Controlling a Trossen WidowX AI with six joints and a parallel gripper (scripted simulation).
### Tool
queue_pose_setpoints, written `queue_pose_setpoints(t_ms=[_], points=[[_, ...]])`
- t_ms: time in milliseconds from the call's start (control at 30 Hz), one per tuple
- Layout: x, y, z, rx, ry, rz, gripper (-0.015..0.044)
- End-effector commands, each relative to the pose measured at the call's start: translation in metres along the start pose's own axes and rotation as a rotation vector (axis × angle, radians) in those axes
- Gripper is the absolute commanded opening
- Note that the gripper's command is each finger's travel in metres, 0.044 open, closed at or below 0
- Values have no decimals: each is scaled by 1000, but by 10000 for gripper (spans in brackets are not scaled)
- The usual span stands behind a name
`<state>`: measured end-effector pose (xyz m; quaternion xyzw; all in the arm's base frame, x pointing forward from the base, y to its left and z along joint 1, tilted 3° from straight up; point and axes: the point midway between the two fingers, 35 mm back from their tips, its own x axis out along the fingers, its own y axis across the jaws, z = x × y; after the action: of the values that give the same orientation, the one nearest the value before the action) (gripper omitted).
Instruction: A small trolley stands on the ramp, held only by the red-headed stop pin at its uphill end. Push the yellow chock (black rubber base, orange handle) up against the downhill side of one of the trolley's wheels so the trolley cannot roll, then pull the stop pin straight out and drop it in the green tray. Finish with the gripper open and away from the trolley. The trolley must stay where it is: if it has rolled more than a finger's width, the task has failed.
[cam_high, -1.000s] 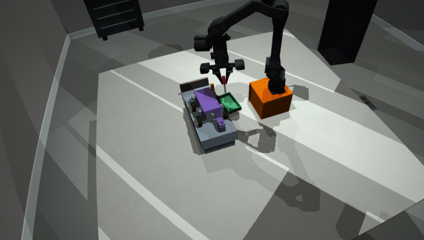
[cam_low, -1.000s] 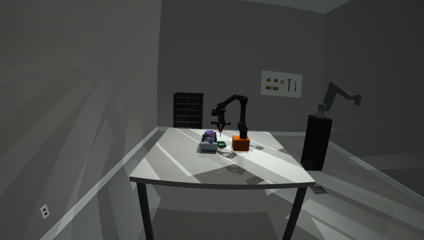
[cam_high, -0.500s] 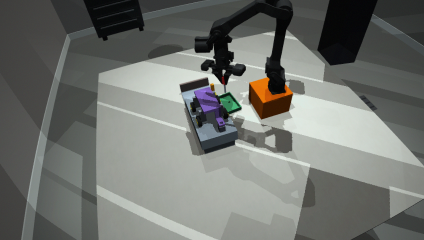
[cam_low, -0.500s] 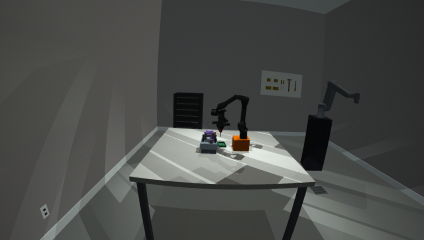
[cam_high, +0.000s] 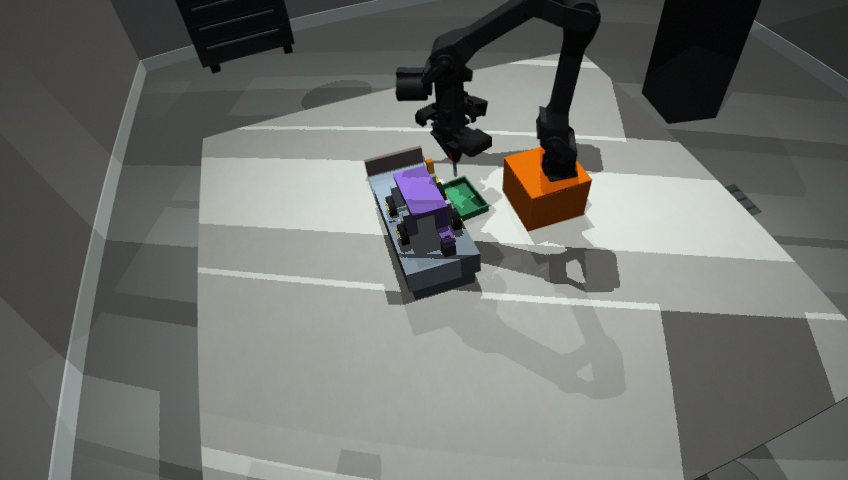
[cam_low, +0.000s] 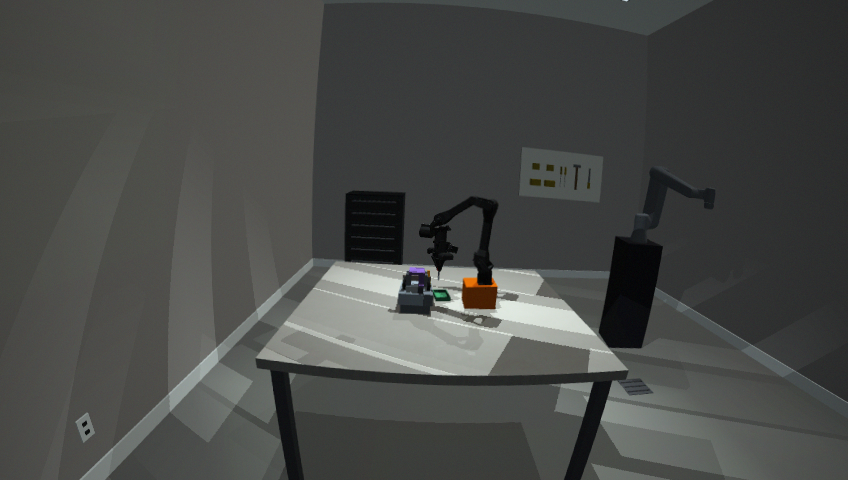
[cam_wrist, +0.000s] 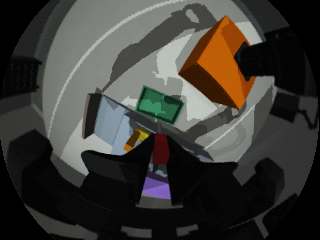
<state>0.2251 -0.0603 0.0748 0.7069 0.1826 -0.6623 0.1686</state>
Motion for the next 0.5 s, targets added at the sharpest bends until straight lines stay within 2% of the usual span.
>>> queue_pose_setpoints(t_ms=[0,167,467], points=[[-1,-1,0,98,-3,26,0],[-1,-1,-1,226,-7,52,0],[5,-3,5,231,-7,53,0]])
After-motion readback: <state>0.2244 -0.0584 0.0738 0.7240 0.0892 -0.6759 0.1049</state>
